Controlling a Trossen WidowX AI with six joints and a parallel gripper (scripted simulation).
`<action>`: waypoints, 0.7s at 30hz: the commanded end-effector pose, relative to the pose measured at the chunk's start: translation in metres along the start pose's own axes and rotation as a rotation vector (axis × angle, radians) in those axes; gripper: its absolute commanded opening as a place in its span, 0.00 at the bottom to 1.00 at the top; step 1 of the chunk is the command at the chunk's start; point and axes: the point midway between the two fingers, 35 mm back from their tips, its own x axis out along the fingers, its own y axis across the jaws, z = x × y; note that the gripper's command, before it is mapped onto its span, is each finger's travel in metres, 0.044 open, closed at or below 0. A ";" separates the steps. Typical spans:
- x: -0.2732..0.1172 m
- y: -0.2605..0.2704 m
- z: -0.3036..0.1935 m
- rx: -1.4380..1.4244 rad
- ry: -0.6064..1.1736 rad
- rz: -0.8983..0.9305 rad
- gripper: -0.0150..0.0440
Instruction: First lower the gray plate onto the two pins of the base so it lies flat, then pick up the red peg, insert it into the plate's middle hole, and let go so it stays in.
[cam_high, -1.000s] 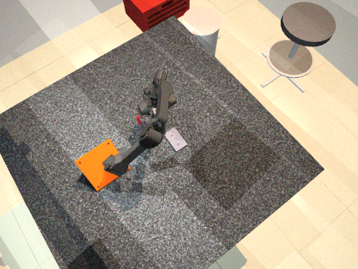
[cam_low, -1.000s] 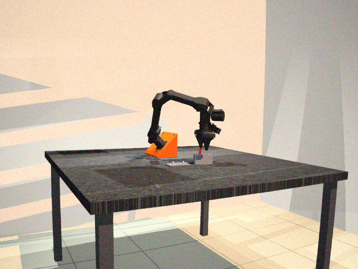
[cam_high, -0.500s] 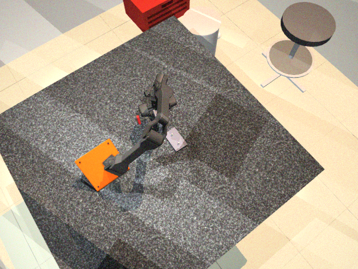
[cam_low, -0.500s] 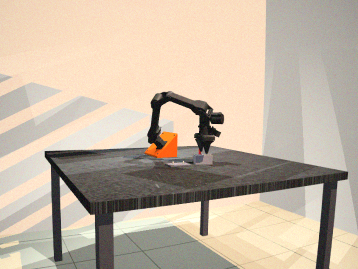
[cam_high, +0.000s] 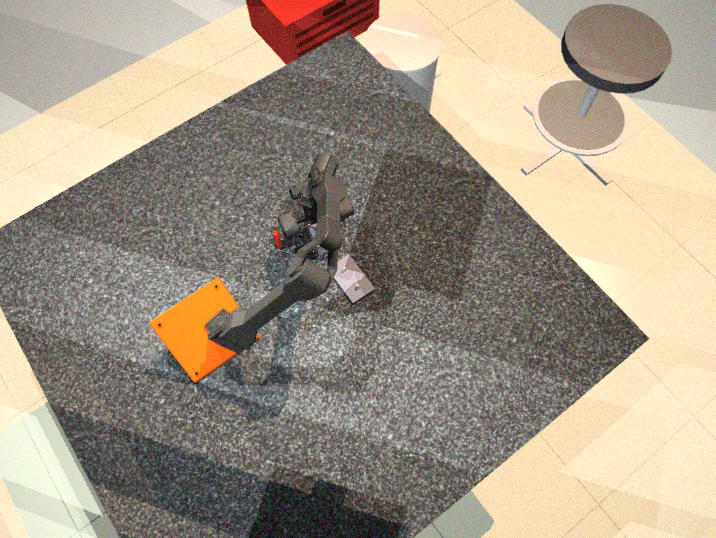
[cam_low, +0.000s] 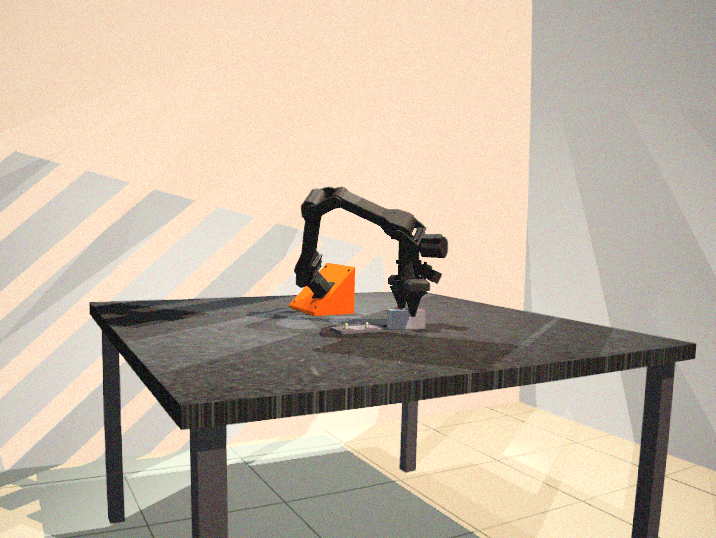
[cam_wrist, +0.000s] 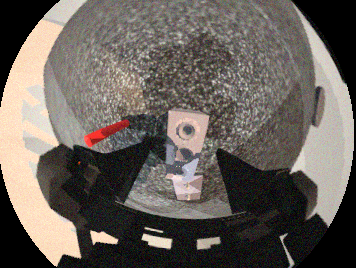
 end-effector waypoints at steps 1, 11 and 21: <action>0.009 0.001 -0.002 -0.003 0.007 0.002 1.00; 0.024 0.002 -0.003 -0.003 0.009 0.002 1.00; 0.031 0.002 -0.004 -0.003 0.010 0.002 0.82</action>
